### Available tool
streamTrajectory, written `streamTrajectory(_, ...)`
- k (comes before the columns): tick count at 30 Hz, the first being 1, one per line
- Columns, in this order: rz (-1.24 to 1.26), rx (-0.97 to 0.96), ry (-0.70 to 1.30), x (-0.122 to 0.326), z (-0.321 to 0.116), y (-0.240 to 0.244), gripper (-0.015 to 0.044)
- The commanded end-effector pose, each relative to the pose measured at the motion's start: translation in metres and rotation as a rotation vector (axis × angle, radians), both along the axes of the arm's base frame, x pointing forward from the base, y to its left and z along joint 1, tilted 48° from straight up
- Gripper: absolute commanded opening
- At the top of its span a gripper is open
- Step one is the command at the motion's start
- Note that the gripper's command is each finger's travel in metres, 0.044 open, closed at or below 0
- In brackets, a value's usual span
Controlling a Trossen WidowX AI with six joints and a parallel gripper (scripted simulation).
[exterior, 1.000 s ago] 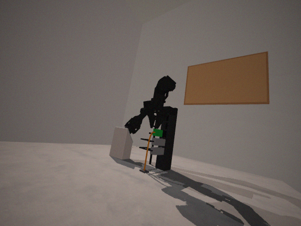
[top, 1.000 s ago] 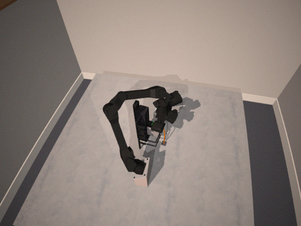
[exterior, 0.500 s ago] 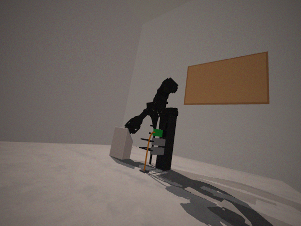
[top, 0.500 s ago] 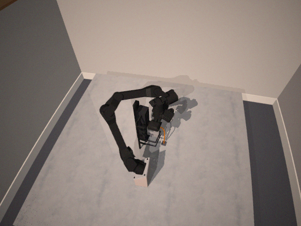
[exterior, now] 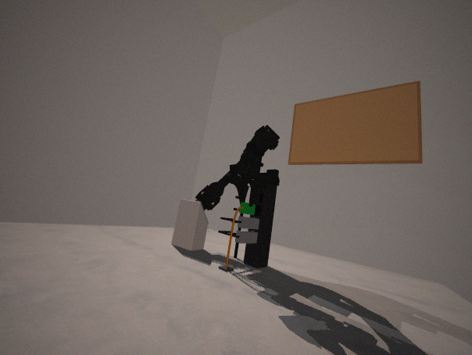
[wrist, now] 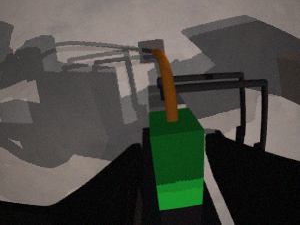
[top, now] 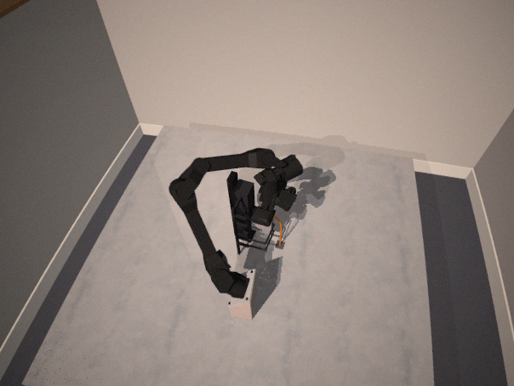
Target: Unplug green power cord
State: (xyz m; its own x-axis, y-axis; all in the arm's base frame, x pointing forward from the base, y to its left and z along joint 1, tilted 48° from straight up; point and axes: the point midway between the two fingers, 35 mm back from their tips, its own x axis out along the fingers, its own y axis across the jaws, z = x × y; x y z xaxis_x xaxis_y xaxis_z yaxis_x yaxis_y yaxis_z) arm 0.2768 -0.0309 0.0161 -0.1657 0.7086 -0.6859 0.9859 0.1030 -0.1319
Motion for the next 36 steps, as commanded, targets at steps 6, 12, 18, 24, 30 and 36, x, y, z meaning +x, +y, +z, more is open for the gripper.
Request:
streamTrajectory(6,0.000,0.000,0.000,0.000,0.000,0.000,0.0042)
streamTrajectory(12,0.000,0.000,0.000,0.000,0.000,0.000,0.0002)
streamTrajectory(18,0.000,-0.001,0.000,0.000,-0.004,-0.004,0.0000)
streamTrajectory(24,-0.001,-0.002,0.000,0.001,-0.010,-0.011,0.0000)
streamTrajectory(30,-0.002,-0.002,0.001,0.001,-0.017,-0.018,0.0000)
streamTrajectory(36,-0.002,-0.003,0.001,0.001,-0.024,-0.026,0.0000)
